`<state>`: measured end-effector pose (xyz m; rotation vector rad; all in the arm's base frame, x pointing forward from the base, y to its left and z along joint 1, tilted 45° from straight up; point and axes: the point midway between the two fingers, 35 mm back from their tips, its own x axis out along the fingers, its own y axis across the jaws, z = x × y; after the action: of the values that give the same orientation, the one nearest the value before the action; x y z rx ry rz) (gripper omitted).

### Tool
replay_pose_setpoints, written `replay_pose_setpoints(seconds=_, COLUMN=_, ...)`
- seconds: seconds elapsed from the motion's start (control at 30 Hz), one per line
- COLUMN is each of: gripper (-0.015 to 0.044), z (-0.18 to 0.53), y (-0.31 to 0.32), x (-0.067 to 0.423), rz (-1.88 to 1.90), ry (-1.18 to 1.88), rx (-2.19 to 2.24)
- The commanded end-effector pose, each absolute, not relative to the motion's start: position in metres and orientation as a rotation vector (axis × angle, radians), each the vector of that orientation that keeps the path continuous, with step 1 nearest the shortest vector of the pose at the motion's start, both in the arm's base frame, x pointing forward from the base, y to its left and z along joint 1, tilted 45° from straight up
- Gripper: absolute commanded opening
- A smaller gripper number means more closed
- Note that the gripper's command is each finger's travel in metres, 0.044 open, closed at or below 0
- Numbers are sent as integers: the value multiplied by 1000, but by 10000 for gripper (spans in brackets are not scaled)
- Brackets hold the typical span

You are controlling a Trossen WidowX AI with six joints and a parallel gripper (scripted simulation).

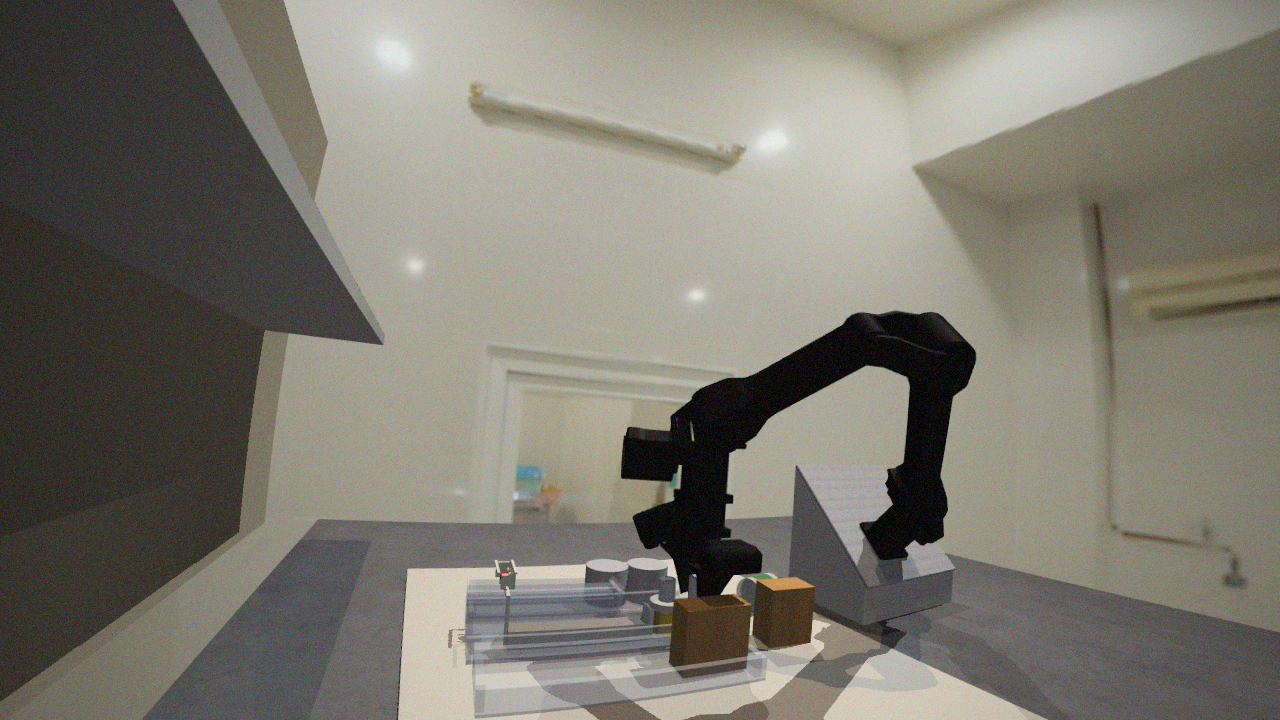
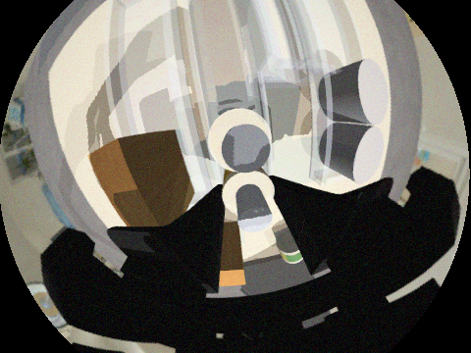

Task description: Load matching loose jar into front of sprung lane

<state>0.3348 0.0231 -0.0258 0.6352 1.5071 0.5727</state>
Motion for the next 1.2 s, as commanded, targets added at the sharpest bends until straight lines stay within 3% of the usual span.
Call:
replay_pose_setpoints(seconds=0.0, gripper=0, z=-26, y=23, x=334, rz=577, ry=1506, rx=633)
replay_pose_setpoints(seconds=0.1, gripper=0, z=-26, y=23, x=334, rz=577, ry=1506, rx=633)
replay_pose_setpoints(seconds=0.47, gripper=288, z=-26, y=23, x=335, rz=577, ry=1506, rx=633)
replay_pose_setpoints(seconds=1.17, gripper=288, z=-11, y=8, x=324, rz=575, ry=1507, rx=632)
